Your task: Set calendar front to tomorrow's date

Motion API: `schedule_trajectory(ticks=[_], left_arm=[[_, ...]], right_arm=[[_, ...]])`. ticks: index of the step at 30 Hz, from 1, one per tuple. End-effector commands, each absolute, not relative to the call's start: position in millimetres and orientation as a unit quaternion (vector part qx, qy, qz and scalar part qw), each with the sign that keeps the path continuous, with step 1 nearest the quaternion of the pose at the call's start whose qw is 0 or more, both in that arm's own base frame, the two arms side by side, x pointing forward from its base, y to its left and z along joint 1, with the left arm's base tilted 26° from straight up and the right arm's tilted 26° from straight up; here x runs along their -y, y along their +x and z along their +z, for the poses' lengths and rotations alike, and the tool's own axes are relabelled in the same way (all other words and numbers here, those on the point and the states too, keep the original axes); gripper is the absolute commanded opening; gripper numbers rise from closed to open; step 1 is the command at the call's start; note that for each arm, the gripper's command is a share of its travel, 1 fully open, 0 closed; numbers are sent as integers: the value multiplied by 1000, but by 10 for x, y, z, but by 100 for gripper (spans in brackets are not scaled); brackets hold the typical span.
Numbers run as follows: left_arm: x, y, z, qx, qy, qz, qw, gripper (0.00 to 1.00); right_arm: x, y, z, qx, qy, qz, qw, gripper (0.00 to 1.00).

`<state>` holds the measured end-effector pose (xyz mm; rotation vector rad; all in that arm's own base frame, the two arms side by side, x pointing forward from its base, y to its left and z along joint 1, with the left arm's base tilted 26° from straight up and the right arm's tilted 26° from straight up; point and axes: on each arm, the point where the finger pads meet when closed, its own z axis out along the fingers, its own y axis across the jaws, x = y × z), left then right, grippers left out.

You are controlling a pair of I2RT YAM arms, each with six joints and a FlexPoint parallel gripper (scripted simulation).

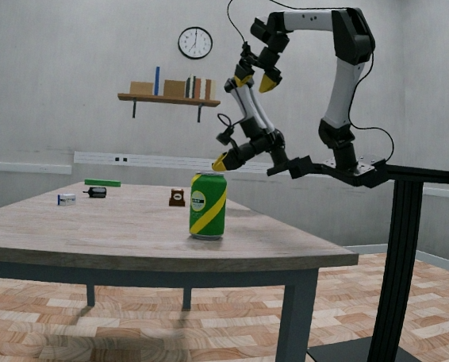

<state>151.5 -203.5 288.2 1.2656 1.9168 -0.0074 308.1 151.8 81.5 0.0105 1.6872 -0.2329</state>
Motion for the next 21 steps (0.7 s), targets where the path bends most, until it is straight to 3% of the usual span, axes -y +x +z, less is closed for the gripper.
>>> schedule_trajectory(ticks=[1,21], left_arm=[[1990,1547,2992,-771,478,2,421,100],[1803,1897,2967,-824,356,45,438,100]], right_arm=[[-1612,3136,806,-745,-20,-112,657,65],[-1988,3776,593,-781,-271,-235,511,65]])
